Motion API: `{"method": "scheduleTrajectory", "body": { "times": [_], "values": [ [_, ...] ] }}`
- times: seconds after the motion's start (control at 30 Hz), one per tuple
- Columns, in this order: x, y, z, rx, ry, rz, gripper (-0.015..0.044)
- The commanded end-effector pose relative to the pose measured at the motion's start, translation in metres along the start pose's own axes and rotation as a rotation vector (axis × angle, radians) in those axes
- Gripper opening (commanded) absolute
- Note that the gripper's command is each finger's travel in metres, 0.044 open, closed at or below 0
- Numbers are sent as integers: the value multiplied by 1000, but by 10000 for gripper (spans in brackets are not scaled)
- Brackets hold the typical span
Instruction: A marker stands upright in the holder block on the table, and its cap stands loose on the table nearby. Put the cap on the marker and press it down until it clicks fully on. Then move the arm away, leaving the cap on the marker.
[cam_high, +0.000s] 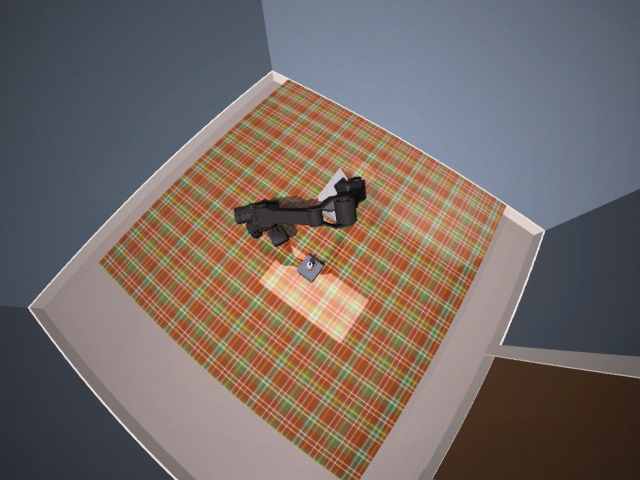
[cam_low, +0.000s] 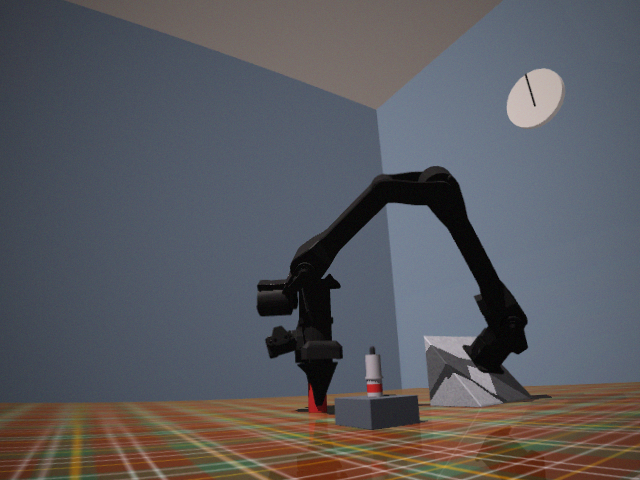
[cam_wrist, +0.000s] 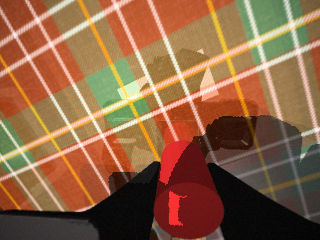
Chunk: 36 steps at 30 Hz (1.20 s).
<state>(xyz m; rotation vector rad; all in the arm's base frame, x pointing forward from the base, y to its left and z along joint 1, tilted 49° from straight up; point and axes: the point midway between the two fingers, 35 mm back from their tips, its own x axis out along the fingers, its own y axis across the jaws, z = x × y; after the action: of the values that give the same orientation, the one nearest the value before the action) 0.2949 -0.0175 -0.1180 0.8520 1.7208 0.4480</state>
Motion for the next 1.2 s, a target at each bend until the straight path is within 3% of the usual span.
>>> {"method": "scheduleTrajectory", "body": {
  "times": [0.0, 0.1, 0.73, 1.17],
  "values": [
    [0, 0, 0, 6, -1, 4, 67],
    [-7, 0, 1, 6, -1, 3, 0],
    [-61, 0, 0, 6, -1, 1, 0],
    [-80, 59, 1, 9, -6, -5, 0]
  ]
}}
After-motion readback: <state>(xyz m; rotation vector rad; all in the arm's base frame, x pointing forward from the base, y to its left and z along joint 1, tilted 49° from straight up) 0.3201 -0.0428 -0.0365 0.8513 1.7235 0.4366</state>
